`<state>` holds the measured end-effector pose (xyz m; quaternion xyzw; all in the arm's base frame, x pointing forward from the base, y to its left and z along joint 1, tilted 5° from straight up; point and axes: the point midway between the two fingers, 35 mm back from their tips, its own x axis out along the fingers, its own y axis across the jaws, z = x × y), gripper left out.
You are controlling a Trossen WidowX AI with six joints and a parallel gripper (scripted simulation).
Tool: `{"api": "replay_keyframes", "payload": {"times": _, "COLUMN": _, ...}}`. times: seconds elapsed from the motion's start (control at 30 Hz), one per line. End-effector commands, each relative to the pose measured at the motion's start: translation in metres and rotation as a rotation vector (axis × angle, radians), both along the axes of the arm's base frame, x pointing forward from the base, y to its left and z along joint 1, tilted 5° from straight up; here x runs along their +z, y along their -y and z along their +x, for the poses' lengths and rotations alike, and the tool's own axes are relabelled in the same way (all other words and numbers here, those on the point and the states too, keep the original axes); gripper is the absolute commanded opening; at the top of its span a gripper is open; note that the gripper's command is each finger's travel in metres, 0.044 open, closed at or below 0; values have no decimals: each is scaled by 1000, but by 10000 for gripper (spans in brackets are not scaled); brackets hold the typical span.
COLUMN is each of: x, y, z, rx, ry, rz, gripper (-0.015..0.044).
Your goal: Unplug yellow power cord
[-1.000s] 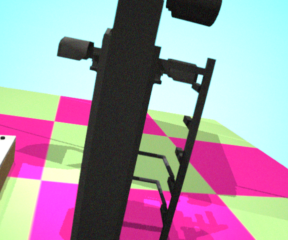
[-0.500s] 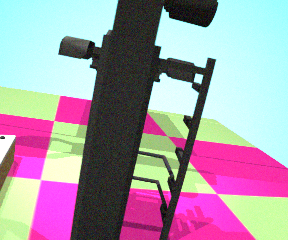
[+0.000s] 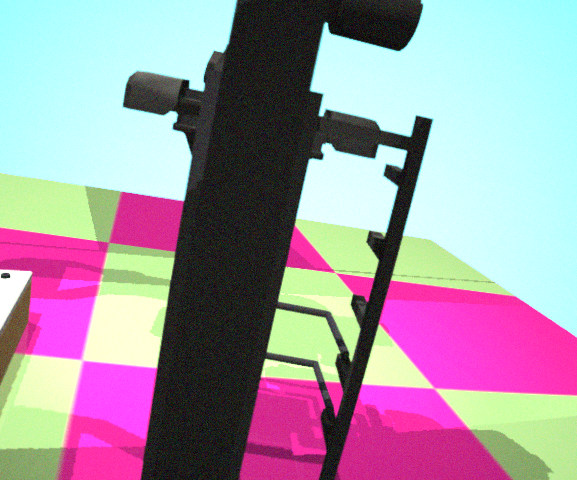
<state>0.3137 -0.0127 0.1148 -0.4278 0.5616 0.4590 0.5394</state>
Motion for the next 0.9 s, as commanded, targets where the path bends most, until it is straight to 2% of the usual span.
{"api": "replay_keyframes", "payload": {"times": 0.0, "x": 0, "y": 1, "z": 0, "rx": 5, "ry": 2, "rz": 1, "gripper": 315}}
{"api": "replay_keyframes", "payload": {"times": 0.17, "x": 3, "y": -13, "z": 4, "rx": 5, "ry": 3, "rz": 3, "gripper": 440}}
{"api": "replay_keyframes", "payload": {"times": 0.33, "x": 12, "y": -56, "z": 13, "rx": 5, "ry": 3, "rz": 7, "gripper": 440}}
{"api": "replay_keyframes", "payload": {"times": 0.87, "x": 12, "y": -58, "z": 13, "rx": 5, "ry": 3, "rz": 7, "gripper": 440}}
